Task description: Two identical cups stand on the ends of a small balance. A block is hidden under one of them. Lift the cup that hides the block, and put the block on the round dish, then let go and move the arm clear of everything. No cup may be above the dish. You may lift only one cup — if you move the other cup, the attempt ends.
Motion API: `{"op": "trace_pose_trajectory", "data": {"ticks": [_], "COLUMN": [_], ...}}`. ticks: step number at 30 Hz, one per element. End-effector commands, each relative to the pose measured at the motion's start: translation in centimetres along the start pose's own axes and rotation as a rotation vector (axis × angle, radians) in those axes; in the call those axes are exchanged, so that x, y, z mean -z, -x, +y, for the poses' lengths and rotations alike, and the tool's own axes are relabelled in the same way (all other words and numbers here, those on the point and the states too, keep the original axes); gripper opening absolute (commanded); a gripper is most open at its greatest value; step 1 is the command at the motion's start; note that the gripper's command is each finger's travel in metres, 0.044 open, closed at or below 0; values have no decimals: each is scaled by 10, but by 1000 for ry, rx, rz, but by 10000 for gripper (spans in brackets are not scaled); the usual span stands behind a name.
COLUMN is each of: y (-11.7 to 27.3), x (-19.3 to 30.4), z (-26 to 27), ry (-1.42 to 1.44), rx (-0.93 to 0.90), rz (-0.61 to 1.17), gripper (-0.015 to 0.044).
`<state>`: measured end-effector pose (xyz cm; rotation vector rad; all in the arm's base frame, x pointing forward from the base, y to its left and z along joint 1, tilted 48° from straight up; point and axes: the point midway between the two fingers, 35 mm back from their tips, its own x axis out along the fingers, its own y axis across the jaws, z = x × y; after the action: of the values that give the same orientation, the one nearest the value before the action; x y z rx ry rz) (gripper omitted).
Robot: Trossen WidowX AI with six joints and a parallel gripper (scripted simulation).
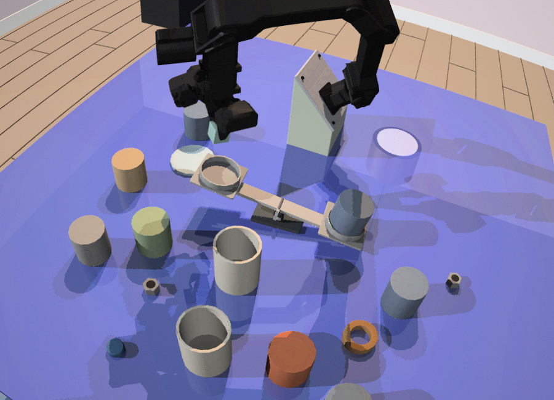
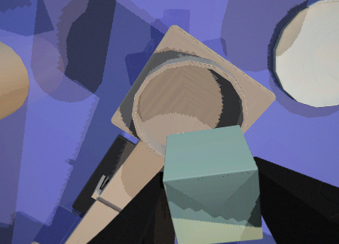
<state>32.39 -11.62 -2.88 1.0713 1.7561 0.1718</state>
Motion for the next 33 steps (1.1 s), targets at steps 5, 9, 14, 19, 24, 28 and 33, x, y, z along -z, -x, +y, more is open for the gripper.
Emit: {"op": "trace_pose_trajectory", "data": {"ticks": [5,9,14,19,24,28,33], "y": [-31,-52,-80,-94,-102,-125,-136], "x": [-12,-14,-13,-10,-10,-10,-10], "z": [-56,-87,-123,-140,-140,-140,-140], "ry": [-3,-3,-3,-3,-3,-2,-2], "rx": [6,8,8,8,7,7,6], "rz": [0,-1,-1,0,0,0,1], "gripper": [0,0,0,0,0,0,0]}}
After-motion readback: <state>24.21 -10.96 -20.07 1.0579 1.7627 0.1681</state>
